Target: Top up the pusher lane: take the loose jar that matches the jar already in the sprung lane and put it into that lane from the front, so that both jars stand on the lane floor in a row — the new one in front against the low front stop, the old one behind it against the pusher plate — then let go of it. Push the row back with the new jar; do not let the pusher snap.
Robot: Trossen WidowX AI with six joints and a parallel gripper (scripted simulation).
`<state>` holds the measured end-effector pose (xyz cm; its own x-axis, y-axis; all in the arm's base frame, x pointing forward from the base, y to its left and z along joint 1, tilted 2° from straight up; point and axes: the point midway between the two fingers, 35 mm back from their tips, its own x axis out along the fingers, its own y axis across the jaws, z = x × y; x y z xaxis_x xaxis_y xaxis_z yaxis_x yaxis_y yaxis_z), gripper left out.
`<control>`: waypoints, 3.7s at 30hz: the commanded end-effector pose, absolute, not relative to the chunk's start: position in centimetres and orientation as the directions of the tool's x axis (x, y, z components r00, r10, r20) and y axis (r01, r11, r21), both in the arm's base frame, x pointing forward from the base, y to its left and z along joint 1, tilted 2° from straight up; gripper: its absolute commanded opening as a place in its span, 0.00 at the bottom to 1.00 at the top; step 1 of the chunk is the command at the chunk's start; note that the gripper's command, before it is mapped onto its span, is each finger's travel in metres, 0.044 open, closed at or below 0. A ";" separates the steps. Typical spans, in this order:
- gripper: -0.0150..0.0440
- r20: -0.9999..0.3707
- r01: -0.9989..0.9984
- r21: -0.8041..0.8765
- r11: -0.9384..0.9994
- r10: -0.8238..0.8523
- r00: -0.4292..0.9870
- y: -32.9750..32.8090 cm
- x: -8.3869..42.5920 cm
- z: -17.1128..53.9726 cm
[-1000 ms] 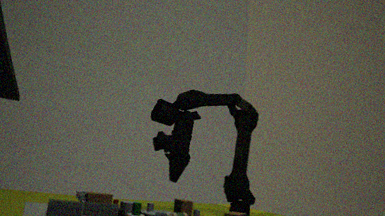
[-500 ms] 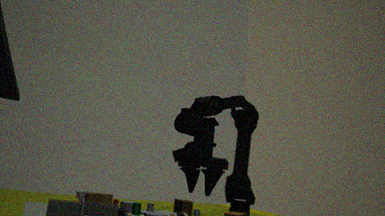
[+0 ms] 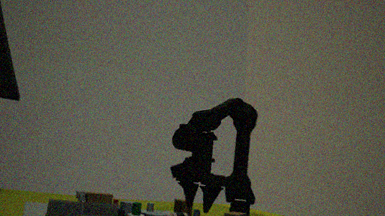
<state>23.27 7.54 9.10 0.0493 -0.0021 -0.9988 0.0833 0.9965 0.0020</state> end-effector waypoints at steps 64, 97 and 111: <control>0.25 -0.999 0.079 -0.004 0.997 -0.007 0.044 8.1 22.4 15.5; 0.25 -0.999 0.066 -0.010 0.998 -0.013 0.049 0.5 29.7 9.5; 0.25 -0.999 0.066 -0.010 0.998 -0.013 0.049 0.4 29.9 8.3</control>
